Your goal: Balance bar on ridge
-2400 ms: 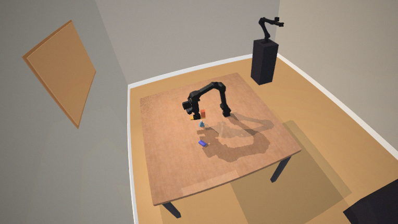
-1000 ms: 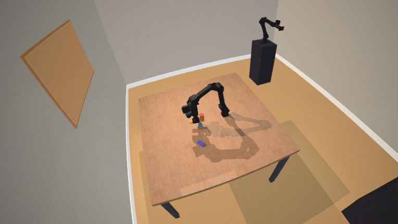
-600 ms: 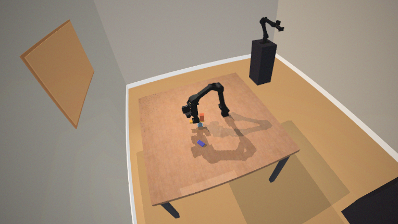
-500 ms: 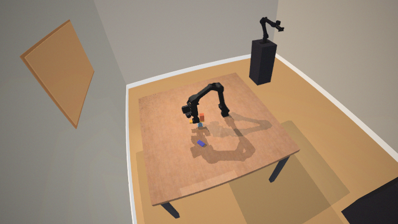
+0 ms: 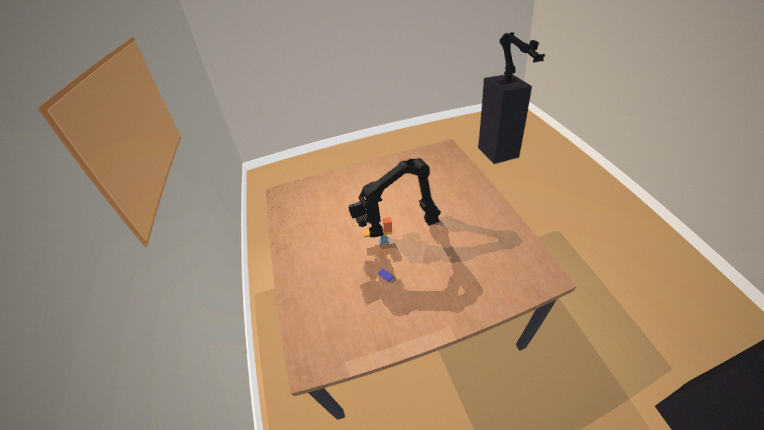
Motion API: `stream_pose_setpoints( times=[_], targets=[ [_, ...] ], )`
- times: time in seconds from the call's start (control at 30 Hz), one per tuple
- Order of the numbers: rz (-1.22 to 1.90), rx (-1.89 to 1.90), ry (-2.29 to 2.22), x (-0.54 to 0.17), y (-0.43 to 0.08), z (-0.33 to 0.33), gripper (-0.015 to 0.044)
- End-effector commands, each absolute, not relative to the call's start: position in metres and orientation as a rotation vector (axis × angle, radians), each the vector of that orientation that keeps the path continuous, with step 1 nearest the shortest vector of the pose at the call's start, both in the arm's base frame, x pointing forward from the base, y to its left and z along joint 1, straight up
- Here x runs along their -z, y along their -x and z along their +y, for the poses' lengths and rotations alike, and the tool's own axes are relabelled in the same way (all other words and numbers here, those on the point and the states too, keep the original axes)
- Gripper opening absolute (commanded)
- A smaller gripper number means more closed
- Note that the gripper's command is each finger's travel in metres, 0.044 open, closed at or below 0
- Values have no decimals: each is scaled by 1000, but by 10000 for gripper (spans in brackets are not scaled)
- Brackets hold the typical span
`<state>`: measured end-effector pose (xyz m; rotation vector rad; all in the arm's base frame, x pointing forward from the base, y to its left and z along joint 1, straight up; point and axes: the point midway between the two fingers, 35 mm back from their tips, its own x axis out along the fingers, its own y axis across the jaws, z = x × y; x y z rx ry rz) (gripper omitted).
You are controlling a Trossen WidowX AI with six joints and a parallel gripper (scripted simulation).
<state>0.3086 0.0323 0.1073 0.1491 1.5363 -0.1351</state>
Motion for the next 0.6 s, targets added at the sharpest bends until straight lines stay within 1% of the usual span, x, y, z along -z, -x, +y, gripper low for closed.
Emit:
stream_pose_setpoints(
  times=[0.0,0.57],
  targets=[
    [1535,142,-151,-107,-309,32,0],
    [1535,142,-151,-106,-309,32,0]
  ],
)
